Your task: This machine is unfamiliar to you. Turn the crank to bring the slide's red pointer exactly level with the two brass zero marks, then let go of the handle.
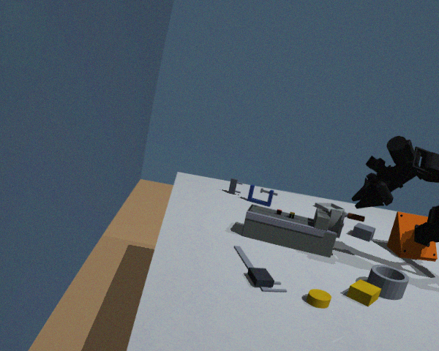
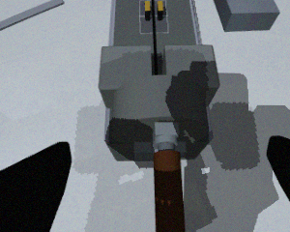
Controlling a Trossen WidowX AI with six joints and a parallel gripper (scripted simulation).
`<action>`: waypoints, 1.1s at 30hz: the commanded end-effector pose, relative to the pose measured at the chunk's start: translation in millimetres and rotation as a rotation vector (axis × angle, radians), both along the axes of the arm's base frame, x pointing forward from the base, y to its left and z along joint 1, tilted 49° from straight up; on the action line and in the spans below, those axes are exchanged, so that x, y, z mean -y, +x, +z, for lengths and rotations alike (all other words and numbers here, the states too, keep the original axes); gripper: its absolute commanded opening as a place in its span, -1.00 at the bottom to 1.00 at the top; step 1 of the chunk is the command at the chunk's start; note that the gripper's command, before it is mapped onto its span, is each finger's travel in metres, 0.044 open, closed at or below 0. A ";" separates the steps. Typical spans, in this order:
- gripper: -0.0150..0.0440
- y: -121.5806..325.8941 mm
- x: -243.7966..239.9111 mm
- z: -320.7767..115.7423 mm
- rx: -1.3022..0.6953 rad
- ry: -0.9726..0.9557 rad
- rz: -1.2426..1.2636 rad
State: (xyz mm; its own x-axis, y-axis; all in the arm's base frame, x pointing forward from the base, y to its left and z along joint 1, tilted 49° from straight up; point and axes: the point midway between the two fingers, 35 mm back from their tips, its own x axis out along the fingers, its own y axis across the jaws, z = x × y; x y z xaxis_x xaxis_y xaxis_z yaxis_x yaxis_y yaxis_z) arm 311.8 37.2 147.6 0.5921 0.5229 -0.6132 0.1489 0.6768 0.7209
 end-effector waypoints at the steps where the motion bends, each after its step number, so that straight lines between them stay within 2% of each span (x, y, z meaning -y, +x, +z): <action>1: 1.00 -1.0 -4.0 -5.3 -0.001 -0.002 -0.006; 33: 1.00 -7.9 -41.6 -38.6 0.000 -0.001 -0.006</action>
